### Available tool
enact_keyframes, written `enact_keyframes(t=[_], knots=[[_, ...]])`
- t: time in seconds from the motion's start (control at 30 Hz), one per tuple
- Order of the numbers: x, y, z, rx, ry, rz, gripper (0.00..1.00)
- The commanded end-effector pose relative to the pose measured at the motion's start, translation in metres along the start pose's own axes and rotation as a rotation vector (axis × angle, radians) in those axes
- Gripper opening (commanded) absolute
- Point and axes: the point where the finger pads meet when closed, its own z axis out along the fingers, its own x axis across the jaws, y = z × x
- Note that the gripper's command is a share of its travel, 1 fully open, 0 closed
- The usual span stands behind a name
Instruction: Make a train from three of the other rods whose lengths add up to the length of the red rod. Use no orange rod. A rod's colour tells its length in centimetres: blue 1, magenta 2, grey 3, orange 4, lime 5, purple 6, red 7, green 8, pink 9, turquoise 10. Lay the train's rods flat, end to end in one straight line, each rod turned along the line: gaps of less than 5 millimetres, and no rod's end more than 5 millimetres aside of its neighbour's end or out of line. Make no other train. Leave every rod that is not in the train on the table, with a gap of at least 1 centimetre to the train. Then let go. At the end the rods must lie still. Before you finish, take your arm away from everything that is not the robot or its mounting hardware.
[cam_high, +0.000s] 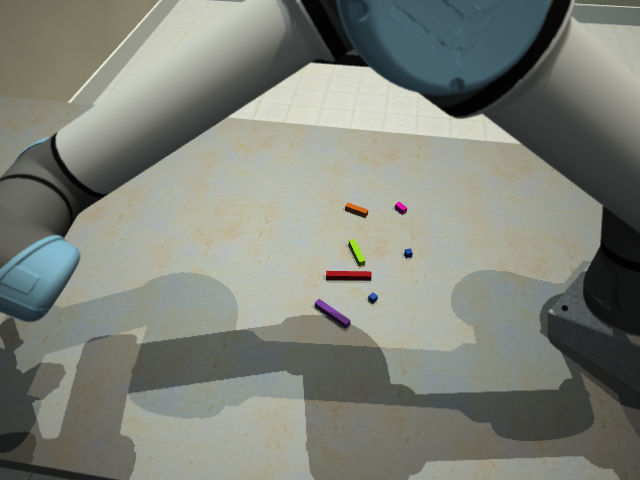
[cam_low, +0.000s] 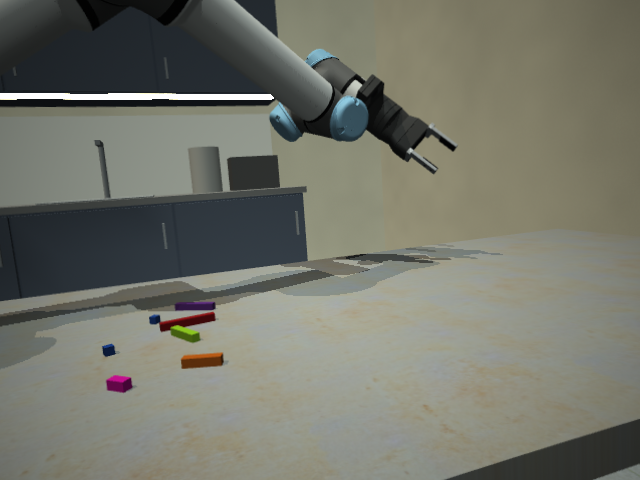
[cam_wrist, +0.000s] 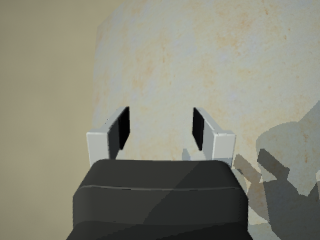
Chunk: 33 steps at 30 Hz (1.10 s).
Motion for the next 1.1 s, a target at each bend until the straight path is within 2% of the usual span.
enact_keyframes(t=[0.0,0.3,0.6,0.83,1.07], knots=[[-0.001,0.0,-0.001,0.0,-0.002,0.002,1.0],[-0.001,-0.004,-0.001,-0.002,0.003,-0.003,1.0],[0.002,-0.02,0.001,-0.01,0.028,-0.026,1.0],[0.012,-0.054,0.001,-0.029,0.081,-0.072,1.0],[0.036,-0.105,-0.005,-0.062,0.164,-0.133,1.0]])
